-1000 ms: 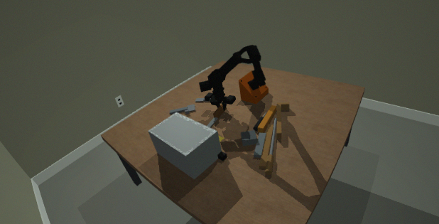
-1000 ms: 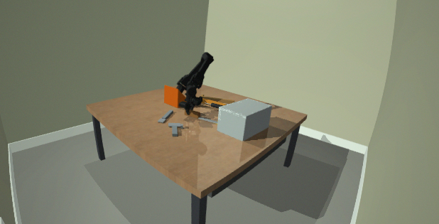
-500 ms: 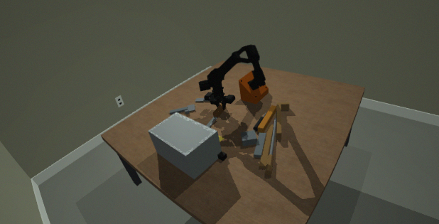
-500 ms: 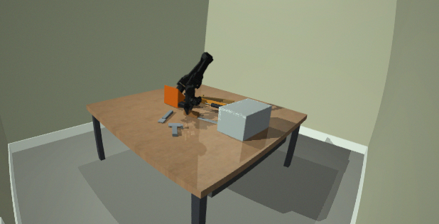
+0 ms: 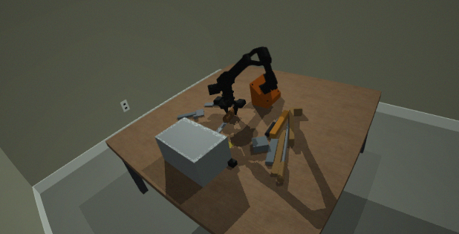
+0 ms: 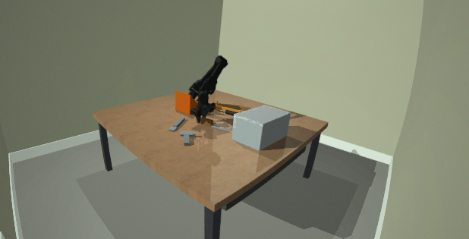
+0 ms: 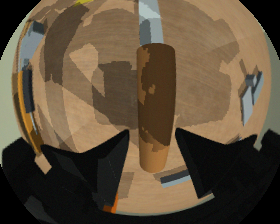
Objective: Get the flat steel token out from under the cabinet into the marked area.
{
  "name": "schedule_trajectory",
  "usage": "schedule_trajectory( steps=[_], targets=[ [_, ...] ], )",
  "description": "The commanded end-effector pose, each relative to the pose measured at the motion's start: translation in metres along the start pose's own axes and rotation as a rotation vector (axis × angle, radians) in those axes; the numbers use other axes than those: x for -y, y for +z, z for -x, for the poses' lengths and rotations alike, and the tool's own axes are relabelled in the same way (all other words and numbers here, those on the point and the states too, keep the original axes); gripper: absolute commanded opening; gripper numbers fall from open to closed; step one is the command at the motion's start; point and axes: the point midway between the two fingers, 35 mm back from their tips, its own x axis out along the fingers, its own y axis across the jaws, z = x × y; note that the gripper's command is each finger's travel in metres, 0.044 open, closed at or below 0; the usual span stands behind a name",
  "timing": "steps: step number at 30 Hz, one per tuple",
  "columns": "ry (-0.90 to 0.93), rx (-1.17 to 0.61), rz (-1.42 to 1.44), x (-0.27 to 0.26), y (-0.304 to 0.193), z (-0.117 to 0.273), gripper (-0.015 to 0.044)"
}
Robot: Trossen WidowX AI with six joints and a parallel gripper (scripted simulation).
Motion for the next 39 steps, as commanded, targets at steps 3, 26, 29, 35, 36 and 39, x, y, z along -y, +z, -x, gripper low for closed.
schedule_trajectory(
  steps=[3, 26, 29, 35, 36, 39],
  targets=[
    [-0.001, 0.0, 0.0, 0.0, 0.0, 0.0, 0.027],
    [-0.002, 0.0, 0.003, 0.0, 0.0, -0.001, 0.0006],
    [-0.002, 0.0, 0.003, 0.0, 0.0, -0.001, 0.0],
    [-0.002, 0.0, 0.002, 0.0, 0.006, -0.001, 0.0],
    [-0.002, 0.0, 0.002, 0.001, 0.008, -0.001, 0.0],
    [-0.002, 0.001, 0.002, 0.001, 0.013, -0.001, 0.0]
  ],
)
